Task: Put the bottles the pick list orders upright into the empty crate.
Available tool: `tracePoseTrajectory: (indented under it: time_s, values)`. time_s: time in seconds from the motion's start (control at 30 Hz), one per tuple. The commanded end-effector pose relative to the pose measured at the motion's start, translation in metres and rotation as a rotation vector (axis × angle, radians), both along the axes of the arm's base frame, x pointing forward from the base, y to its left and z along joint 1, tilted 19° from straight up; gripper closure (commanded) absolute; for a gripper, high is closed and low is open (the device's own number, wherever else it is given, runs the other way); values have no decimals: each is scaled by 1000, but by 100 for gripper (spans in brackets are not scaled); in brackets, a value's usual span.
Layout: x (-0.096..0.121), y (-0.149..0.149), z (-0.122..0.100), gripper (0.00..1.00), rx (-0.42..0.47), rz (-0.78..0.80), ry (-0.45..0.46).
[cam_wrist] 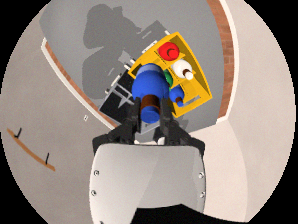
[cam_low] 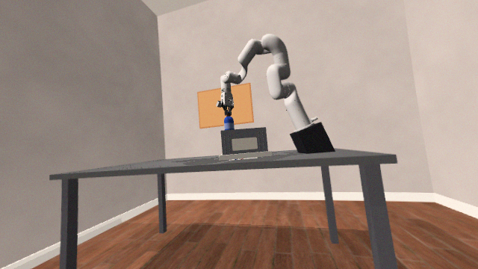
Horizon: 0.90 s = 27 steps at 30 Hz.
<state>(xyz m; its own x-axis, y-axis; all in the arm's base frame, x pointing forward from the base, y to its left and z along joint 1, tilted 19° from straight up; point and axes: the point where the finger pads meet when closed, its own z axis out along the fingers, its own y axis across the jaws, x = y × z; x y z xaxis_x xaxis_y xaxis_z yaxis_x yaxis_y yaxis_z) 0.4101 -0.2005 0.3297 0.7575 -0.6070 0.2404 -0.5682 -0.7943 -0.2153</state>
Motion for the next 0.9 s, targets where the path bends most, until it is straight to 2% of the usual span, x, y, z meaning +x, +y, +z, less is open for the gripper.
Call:
tracePoseTrajectory:
  time_s: [0.0, 0.17, 0.87]
  values:
    - [0, -1, 2, 100, -2, -1, -2]
    - [0, -1, 2, 100, -2, -1, -2]
    - [-30, 20, -8, 100, -1, -1, -2]
